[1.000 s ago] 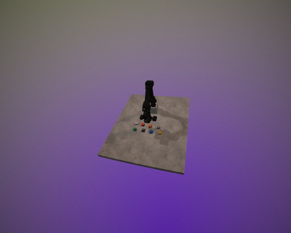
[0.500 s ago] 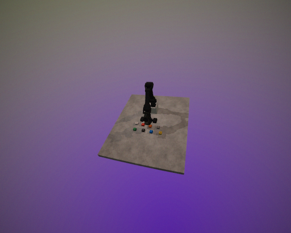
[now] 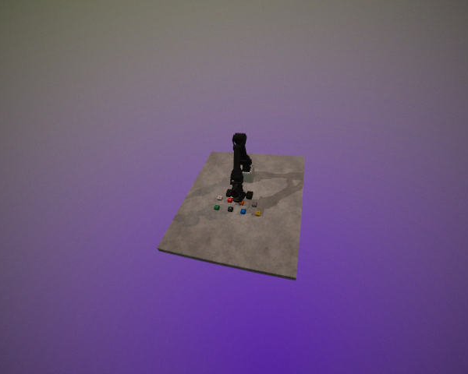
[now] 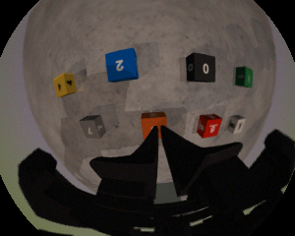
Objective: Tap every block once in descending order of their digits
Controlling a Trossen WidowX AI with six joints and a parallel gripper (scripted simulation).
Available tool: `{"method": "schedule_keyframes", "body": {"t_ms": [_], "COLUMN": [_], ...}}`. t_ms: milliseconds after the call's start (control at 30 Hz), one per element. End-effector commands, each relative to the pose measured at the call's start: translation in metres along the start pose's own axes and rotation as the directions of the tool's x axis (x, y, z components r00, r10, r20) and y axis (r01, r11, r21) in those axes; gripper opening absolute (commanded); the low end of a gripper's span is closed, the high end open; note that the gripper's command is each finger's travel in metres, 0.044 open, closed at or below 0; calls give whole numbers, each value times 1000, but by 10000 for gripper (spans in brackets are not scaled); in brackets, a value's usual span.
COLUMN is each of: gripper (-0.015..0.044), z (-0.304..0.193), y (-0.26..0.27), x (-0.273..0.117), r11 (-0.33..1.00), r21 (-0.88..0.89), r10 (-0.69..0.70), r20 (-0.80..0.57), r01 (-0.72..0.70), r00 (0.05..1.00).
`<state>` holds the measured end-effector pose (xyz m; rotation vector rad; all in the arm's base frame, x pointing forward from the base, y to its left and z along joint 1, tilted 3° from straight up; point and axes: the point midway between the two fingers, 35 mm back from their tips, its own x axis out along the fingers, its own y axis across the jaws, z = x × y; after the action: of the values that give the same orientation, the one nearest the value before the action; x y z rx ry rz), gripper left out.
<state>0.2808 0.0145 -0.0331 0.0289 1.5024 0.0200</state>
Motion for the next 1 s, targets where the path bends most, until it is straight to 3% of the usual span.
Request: {"method": "schedule_keyframes", "body": {"t_ms": [0,100,267,433,667,967], "gripper": [20,20,20,20,20,20], "z": [0,-1,0,1,2,81], "y": [0,0,0,0,1,37], "x": [-2,-25,-31,-105,-109,-111], "r11": [1000,1000,1000,1000,1000,1000], "r21": [0,-2,-2,-2,-2,-2], "r10": [0,3,3,2,3,6], "r20": [0,-3,-3,-2,-2,5], "r01": [0,-3,-3,-2,-3,-6], "r00": [1000,1000,1000,1000,1000,1000]}}
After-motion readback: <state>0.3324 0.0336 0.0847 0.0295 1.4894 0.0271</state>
